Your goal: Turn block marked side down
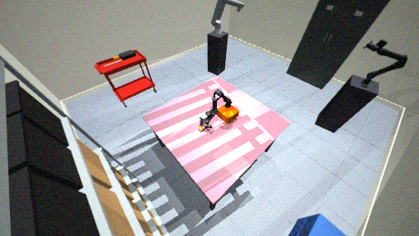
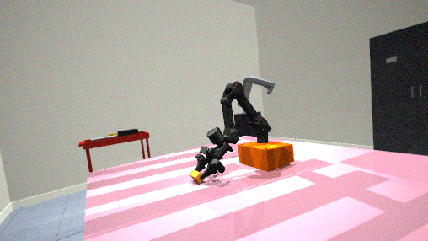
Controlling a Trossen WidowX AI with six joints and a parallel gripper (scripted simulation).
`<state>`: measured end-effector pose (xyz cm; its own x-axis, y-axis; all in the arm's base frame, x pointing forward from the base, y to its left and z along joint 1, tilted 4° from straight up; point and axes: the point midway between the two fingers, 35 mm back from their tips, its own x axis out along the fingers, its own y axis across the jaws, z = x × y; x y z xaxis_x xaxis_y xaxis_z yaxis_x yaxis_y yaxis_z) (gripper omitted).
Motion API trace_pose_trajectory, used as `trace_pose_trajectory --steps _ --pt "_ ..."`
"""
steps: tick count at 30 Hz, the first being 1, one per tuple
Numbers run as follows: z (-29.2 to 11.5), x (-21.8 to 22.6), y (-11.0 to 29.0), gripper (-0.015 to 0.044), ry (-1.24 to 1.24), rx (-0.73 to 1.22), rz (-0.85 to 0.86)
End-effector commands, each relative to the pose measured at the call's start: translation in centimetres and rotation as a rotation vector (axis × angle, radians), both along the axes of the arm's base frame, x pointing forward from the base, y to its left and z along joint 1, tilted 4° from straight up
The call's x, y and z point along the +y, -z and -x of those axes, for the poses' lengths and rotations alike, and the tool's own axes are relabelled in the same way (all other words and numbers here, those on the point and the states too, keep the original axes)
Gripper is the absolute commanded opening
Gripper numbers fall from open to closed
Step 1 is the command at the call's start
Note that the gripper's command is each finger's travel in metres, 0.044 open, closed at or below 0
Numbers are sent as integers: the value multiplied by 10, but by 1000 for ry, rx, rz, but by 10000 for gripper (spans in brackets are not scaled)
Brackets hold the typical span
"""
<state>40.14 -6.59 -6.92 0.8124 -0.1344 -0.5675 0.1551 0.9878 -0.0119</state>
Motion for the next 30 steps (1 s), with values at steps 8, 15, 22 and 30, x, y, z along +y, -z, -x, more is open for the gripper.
trace_pose_trajectory --steps 8,15,22,30 --pt "18 3 1 0 9 -120 6" --pt "18 3 -3 0 9 -146 10" --pt "18 3 -3 0 9 -146 10" --pt "18 3 -3 105 9 -146 10"
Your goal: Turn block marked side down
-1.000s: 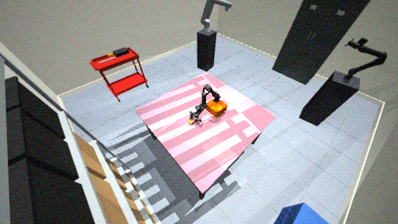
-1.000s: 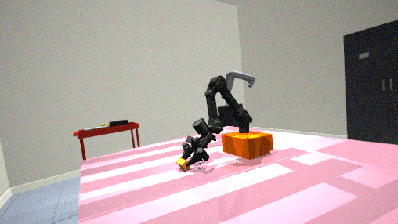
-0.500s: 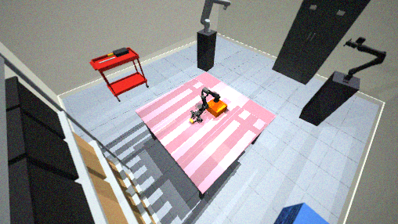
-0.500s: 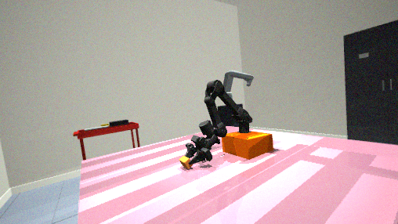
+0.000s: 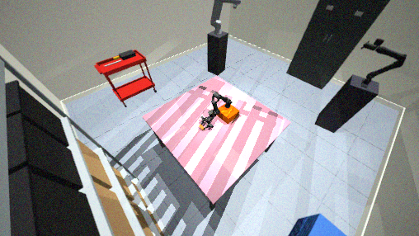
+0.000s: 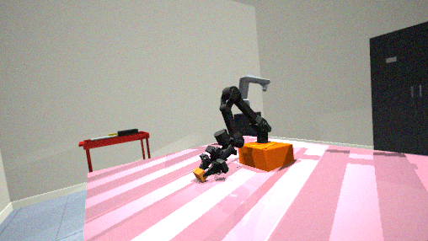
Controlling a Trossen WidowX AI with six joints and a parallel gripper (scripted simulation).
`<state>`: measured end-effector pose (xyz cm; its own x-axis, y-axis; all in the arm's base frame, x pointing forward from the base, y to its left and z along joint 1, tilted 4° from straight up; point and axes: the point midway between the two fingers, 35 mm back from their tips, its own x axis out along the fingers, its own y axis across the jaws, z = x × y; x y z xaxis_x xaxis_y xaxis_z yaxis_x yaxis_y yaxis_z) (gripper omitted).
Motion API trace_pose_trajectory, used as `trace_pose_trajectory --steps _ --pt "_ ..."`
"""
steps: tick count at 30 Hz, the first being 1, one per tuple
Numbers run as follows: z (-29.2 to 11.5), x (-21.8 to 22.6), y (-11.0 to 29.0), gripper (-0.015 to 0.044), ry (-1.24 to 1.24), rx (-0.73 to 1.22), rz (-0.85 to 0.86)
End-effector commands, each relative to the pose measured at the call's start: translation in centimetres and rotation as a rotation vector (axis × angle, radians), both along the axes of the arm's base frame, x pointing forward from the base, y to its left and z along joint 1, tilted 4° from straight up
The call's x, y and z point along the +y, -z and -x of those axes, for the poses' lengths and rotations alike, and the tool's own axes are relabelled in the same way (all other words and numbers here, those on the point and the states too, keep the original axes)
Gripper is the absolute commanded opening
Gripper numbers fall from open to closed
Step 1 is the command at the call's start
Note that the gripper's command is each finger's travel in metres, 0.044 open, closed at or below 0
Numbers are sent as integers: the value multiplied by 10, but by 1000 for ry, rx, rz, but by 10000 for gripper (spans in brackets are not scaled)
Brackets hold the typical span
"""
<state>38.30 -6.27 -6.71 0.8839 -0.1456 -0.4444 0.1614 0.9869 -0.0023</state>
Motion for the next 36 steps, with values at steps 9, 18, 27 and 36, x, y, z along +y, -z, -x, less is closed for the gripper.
trace_pose_trajectory --steps 9,18,27,36 --pt "0 0 -1 341 3 -4 -3" --pt "0 0 -1 440 3 -4 -3" --pt "0 0 -1 440 3 -4 -3" --pt "0 0 -1 440 3 -4 -3"
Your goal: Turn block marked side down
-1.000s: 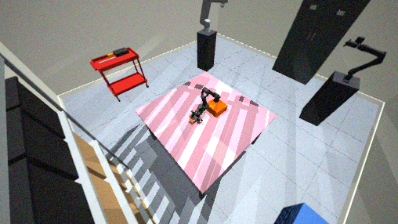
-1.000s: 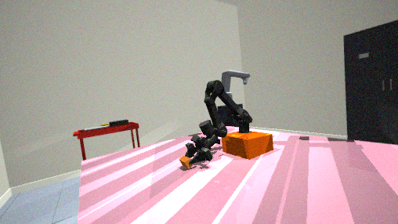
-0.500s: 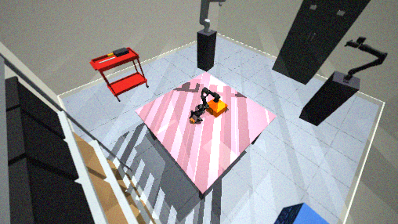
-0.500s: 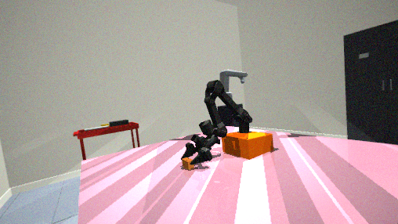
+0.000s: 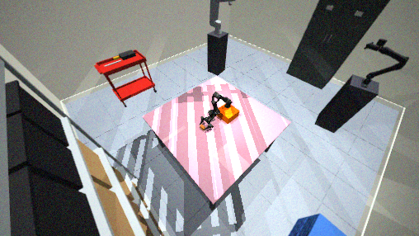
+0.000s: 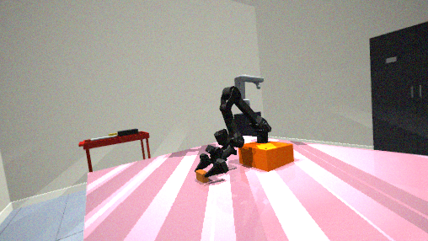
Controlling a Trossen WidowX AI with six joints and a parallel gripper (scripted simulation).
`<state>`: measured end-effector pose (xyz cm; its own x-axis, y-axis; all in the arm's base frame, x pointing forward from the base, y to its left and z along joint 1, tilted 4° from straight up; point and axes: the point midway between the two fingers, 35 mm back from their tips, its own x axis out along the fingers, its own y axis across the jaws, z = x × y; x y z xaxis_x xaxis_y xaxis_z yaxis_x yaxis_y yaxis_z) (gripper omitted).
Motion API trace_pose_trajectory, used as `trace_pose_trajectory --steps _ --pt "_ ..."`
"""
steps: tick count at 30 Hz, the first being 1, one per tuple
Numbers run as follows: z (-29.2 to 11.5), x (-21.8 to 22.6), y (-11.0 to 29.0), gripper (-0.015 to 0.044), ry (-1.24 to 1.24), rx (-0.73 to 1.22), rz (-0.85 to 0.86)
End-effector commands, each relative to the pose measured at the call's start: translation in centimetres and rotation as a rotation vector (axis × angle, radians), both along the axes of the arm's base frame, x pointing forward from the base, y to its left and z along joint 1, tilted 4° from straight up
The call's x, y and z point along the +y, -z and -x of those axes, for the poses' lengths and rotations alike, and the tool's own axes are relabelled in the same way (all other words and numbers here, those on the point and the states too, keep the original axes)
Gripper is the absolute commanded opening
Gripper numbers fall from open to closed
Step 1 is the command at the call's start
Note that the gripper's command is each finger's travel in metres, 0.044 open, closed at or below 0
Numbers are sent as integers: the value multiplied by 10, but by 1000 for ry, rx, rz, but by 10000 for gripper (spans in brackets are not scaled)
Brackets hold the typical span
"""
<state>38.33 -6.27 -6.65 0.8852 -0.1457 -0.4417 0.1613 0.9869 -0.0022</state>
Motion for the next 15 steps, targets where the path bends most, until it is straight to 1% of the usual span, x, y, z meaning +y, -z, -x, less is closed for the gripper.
trace_pose_trajectory --steps 1,11,15 --pt "0 0 0 440 3 -1 -3" --pt "-1 0 0 440 3 5 -4" --pt "-10 -2 -5 440 3 129 -25"
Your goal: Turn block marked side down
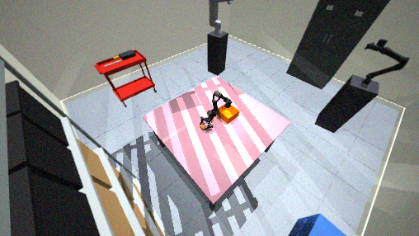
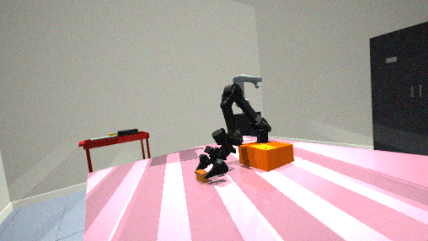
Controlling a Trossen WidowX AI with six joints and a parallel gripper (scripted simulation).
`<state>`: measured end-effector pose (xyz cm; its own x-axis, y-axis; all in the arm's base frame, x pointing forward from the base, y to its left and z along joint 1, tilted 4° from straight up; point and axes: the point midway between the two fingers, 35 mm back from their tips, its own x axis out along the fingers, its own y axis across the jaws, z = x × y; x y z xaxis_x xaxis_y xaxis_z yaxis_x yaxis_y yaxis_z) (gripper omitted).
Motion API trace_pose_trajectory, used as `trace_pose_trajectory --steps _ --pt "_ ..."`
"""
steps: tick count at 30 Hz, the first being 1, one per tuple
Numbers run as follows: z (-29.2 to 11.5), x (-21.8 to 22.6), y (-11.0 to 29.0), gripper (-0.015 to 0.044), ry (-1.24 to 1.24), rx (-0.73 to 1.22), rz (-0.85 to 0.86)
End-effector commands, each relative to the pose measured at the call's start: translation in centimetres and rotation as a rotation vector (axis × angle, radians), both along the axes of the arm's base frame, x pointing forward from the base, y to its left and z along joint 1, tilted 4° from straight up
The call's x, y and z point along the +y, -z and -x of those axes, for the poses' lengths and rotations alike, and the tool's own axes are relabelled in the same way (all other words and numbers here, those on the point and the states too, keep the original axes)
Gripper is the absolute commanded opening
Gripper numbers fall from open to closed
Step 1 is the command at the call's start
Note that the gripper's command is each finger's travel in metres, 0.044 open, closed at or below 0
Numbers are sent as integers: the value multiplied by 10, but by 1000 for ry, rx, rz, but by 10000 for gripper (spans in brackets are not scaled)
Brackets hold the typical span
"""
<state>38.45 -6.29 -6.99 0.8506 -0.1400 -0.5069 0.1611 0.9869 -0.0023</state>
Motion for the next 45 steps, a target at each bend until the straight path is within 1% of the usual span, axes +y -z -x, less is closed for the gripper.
trace_pose_trajectory --steps 1,6,12,29,37,45 --pt "-10 -2 -11 440 3 93 -19" --pt "-6 -1 -35 440 3 274 -49" --pt "17 3 -70 440 3 443 -77" --pt "15 2 -71 440 3 467 -81" --pt "-13 -2 -76 440 3 706 -120" --pt "-25 -4 -91 440 -1 951 -160"
